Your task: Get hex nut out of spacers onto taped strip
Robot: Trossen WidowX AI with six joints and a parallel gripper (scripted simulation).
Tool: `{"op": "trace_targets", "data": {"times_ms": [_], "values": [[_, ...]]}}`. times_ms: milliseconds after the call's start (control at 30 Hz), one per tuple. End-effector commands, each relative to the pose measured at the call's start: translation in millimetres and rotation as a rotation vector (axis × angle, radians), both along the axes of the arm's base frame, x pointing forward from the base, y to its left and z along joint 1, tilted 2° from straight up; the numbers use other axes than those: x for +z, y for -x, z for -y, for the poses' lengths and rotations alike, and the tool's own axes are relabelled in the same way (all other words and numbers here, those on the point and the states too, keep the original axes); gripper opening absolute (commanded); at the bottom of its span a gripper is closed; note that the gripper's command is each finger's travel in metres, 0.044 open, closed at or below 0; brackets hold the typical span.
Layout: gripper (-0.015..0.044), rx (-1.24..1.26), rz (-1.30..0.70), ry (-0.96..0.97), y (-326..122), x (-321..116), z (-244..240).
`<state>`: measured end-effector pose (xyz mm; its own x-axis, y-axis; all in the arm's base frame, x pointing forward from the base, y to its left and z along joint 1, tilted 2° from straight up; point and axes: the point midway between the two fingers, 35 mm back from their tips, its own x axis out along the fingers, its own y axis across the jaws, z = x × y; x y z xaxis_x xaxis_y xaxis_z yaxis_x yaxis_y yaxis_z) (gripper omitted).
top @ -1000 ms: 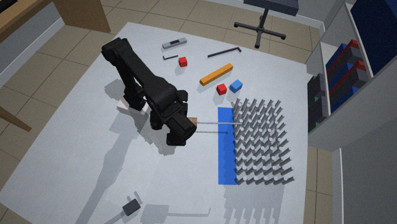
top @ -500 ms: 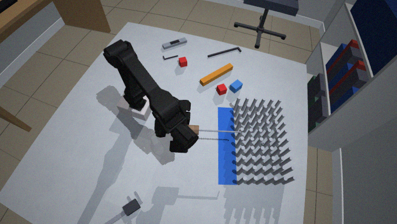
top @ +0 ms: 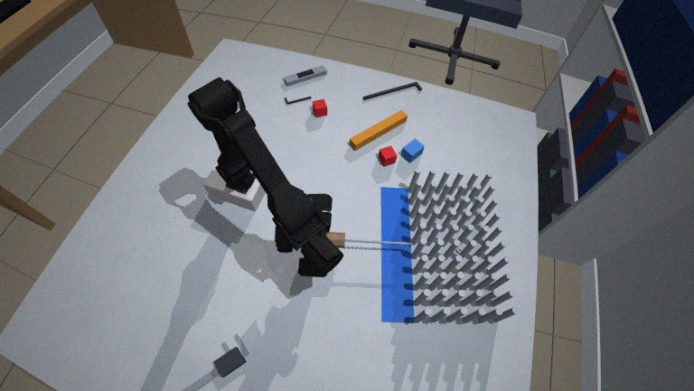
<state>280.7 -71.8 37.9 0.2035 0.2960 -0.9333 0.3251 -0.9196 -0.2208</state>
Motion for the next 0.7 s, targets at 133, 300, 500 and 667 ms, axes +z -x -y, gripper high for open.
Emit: {"op": "trace_targets", "data": {"times_ms": [133,300,500,667], "values": [[0.0000,0.008,0.000,-0.007,6,-21,-4],[0.0000,0.008,0.000,-0.007,3,-21,-5],[0.0000,0.007,0.000,-0.008,-2,-20,-6],[0.0000,0.006,0.000,-0.008,-6,-20,-7]]}}
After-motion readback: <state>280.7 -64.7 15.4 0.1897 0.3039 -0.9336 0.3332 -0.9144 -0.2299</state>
